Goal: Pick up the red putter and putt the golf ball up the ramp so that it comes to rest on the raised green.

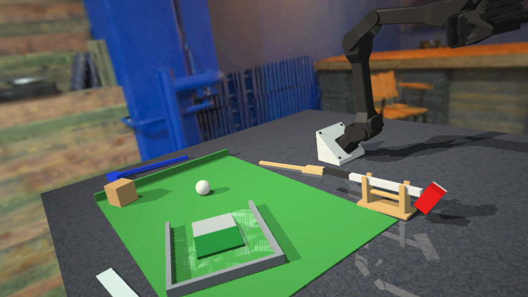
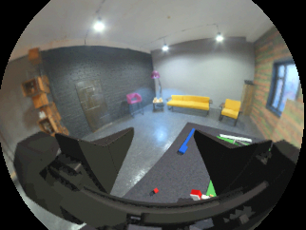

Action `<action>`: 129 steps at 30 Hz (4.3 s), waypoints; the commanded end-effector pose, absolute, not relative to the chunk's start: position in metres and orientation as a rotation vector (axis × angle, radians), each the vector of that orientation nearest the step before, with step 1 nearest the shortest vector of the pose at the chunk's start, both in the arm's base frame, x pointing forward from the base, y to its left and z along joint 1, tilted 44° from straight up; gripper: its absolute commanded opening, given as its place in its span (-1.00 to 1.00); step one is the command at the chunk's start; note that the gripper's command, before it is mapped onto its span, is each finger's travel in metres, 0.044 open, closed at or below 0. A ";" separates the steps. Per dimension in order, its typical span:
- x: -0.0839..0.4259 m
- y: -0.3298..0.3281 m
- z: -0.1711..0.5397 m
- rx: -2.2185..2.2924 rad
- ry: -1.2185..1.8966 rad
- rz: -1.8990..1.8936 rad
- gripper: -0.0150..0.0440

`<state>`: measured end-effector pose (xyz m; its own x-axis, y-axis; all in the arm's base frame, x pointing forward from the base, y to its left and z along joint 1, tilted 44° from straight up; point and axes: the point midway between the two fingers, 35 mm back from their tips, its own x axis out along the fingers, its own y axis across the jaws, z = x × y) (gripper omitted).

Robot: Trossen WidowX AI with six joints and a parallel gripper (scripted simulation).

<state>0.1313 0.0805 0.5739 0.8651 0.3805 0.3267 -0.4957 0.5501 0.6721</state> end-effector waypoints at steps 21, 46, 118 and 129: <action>0.267 0.162 0.392 -0.730 0.145 0.470 1.00; 0.246 0.031 0.158 -0.669 0.620 1.396 1.00; 0.242 0.061 0.121 -0.487 0.382 1.448 0.02; 0.242 0.061 0.121 -0.487 0.382 1.448 -0.49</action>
